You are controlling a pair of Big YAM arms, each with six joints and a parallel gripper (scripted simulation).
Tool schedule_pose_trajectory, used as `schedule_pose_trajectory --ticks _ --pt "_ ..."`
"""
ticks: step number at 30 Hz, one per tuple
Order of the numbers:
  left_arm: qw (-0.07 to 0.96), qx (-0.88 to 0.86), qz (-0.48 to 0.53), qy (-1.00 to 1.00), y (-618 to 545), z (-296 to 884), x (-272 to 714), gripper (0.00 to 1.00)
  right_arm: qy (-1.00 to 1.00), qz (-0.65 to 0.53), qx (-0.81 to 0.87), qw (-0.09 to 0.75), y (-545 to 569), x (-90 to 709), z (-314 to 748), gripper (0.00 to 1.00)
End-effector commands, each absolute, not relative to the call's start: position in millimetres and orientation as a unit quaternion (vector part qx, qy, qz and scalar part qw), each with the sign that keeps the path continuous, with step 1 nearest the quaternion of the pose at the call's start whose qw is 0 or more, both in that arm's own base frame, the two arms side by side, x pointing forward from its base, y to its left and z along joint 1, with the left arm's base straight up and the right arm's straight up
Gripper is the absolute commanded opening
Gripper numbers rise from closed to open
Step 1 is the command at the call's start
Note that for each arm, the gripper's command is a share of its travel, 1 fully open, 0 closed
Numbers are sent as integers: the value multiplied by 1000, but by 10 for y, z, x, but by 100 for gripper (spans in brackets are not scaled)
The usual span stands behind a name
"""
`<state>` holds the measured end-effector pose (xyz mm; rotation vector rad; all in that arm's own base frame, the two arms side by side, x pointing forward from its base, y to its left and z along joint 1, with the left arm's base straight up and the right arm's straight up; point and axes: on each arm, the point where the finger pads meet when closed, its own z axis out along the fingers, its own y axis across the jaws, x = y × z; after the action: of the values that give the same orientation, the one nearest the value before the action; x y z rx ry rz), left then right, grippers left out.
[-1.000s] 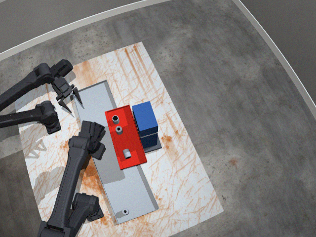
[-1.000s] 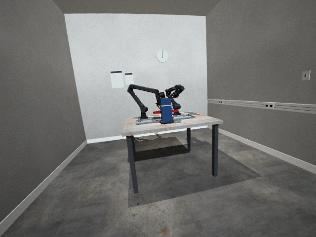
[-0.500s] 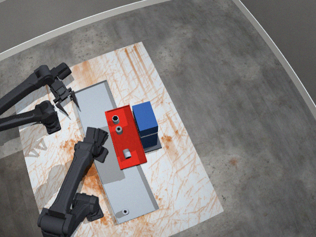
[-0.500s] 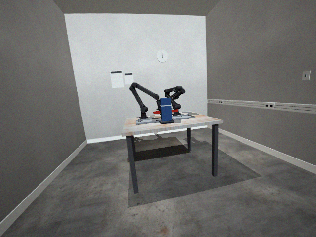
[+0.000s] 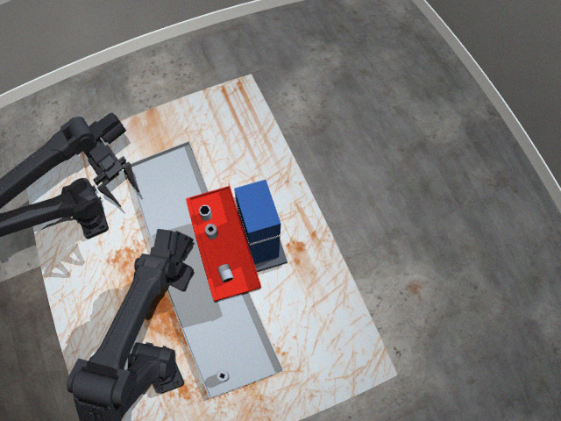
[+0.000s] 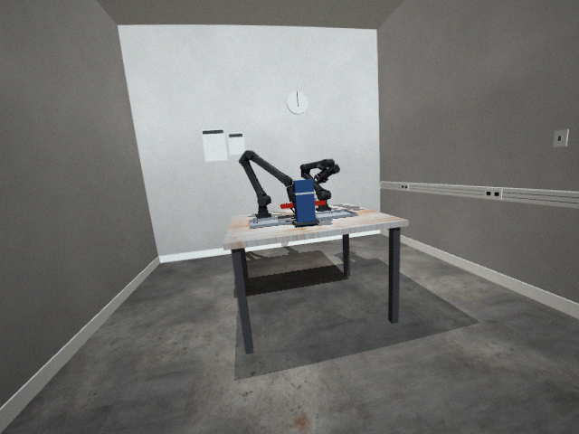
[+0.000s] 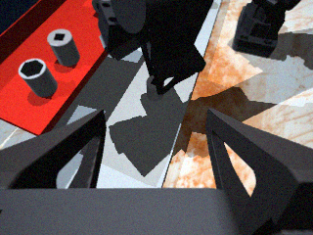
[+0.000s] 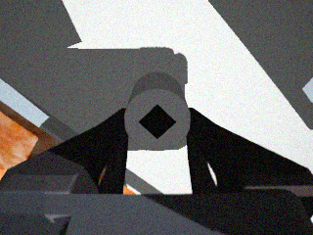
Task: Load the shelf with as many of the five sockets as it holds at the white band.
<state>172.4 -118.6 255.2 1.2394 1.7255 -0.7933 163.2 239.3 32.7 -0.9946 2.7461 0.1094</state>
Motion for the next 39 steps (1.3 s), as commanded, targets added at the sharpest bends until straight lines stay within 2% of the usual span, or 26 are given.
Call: schedule_pose_trajectory --ticks 1,15,17,39 --pt "438 502 -304 681 -1167 2696 1743 65 935 43 -330 119 2405 1635 308 27" --pt "434 503 -307 681 -1179 2684 1754 65 934 47 -331 125 2465 1664 252 27" --pt "434 503 -307 681 -1179 2684 1754 65 934 50 -331 128 2456 1659 271 48" --pt "434 503 -307 681 -1179 2684 1754 65 929 72 -329 153 2608 1770 776 48"
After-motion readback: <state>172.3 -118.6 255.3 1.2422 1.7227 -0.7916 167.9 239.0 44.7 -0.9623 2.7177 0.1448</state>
